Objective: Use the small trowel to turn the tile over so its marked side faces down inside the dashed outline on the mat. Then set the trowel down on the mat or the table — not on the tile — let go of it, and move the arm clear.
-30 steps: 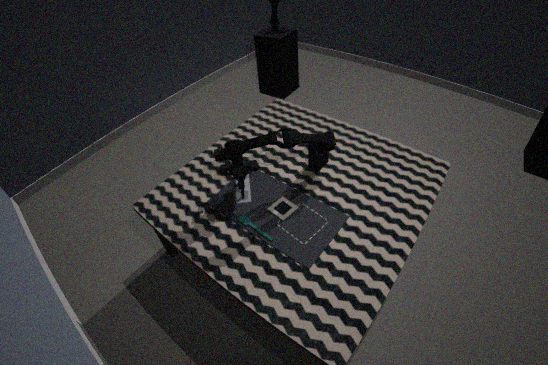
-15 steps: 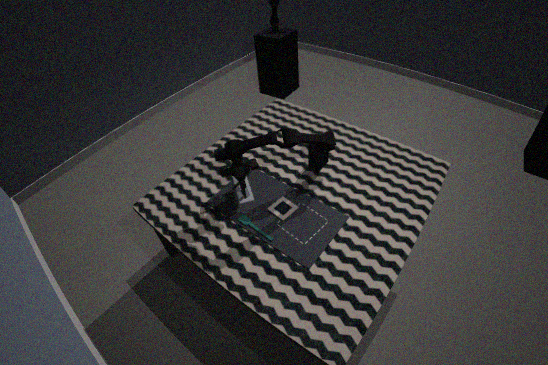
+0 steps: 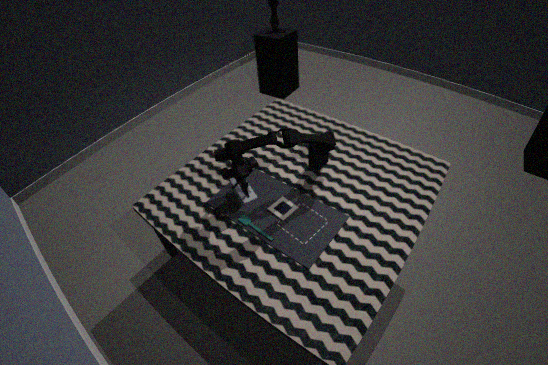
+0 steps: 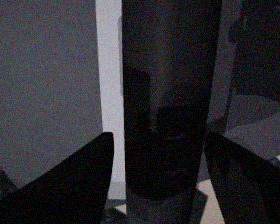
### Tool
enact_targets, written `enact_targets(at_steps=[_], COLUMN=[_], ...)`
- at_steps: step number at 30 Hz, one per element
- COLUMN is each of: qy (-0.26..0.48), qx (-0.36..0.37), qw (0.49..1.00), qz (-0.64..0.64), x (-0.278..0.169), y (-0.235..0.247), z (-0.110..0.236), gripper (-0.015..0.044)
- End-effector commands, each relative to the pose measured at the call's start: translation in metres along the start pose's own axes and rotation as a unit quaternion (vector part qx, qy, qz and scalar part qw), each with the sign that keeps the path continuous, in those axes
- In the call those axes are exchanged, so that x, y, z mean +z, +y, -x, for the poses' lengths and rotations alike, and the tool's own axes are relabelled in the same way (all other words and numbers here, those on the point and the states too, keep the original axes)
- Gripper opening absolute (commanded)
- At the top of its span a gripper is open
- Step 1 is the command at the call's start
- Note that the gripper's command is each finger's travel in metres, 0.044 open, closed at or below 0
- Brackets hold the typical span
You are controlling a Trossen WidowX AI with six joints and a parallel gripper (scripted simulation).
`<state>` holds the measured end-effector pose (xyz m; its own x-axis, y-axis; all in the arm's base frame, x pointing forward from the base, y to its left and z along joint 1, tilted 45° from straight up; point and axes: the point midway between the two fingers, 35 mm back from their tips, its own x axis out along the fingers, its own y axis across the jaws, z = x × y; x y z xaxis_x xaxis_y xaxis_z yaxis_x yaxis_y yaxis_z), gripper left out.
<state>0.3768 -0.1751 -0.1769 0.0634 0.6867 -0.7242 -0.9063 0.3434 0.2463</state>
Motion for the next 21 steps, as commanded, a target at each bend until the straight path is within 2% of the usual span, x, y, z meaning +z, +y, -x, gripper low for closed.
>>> enact_targets(at_steps=[1, 19, 21], qy=[-0.001, -0.001, -0.001], qx=[-0.002, -0.002, -0.002], qw=[1.0, 1.0, 1.0], qz=[0.004, 0.004, 0.004], x=[0.0, 0.0, 0.0], y=[-0.001, -0.001, 0.0], z=[0.001, 0.001, 0.011], gripper=[0.027, 0.027, 0.027])
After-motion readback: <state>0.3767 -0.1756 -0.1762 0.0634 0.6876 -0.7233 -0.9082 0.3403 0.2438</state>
